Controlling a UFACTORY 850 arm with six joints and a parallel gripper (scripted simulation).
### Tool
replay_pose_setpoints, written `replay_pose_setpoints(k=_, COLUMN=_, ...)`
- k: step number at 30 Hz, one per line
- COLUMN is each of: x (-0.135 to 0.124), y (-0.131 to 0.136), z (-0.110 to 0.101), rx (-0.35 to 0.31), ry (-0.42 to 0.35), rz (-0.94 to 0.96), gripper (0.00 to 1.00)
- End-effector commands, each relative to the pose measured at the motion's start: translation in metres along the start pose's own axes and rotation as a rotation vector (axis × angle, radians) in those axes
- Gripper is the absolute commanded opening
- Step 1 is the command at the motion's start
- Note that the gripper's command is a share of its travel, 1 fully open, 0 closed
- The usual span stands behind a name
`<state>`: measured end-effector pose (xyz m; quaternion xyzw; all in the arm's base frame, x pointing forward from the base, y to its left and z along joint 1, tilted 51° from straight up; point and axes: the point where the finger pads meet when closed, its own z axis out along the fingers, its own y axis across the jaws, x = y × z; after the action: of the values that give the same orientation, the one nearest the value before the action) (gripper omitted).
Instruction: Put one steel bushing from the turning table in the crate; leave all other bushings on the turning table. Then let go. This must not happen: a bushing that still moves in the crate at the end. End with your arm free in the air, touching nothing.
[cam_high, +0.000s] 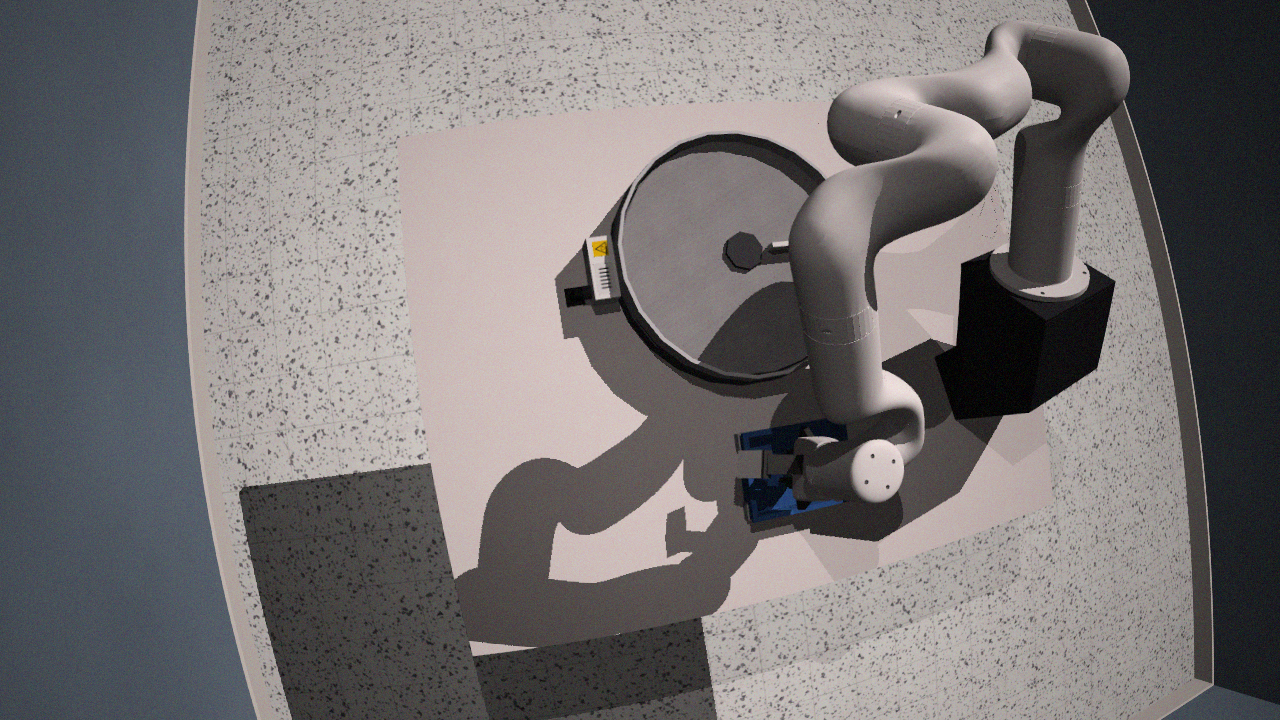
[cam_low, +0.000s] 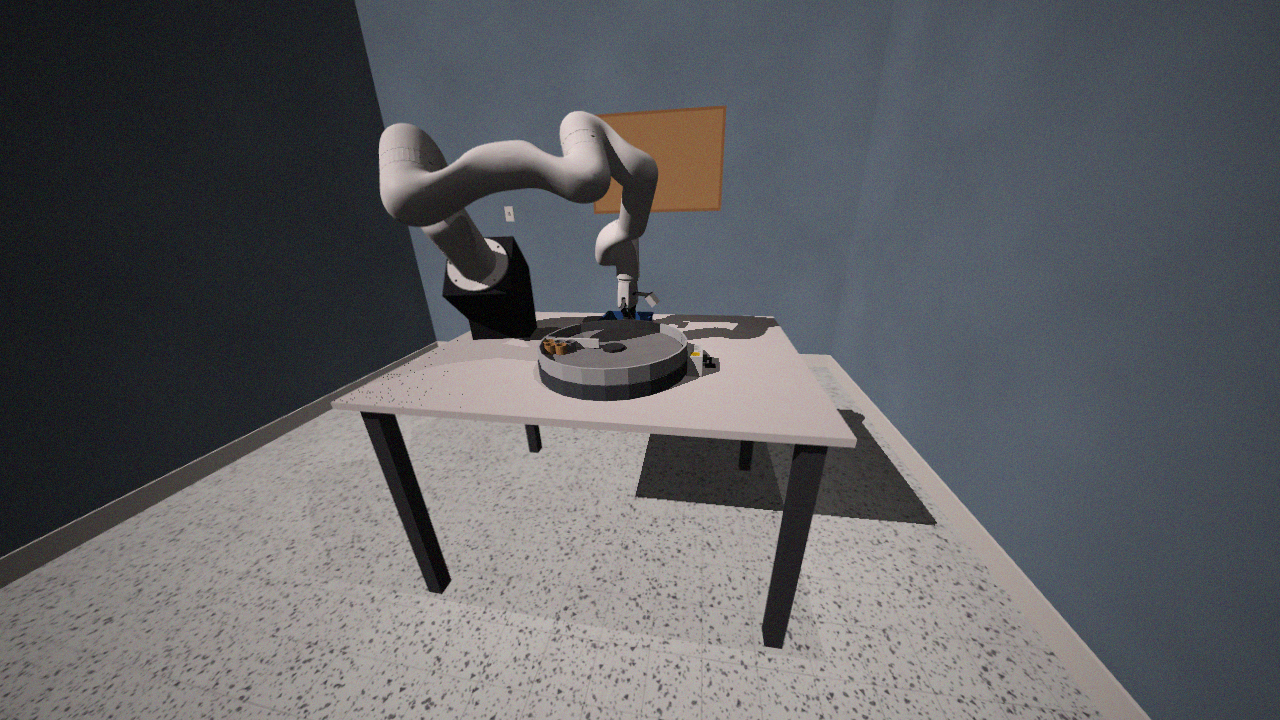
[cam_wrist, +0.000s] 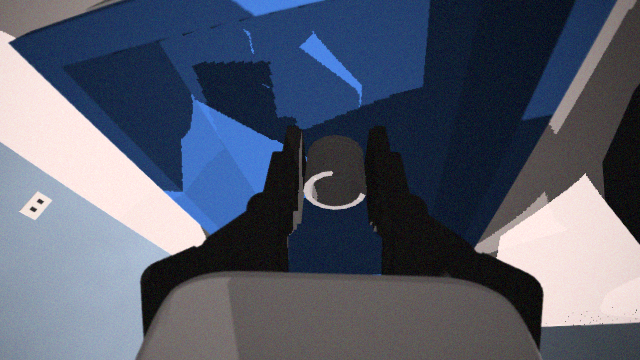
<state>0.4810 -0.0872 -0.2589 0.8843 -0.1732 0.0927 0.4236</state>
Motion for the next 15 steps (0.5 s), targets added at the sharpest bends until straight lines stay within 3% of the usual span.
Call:
replay_pose_setpoints(k=1, x=0.0006, y=-0.0004, z=-0.0006, rx=0.001, ry=0.001, rz=0.0, gripper=0.0)
replay_pose_setpoints(k=15, x=0.0007, y=-0.0004, z=0.0033, rx=0.001, ry=0.001, rz=0.0, gripper=0.0)
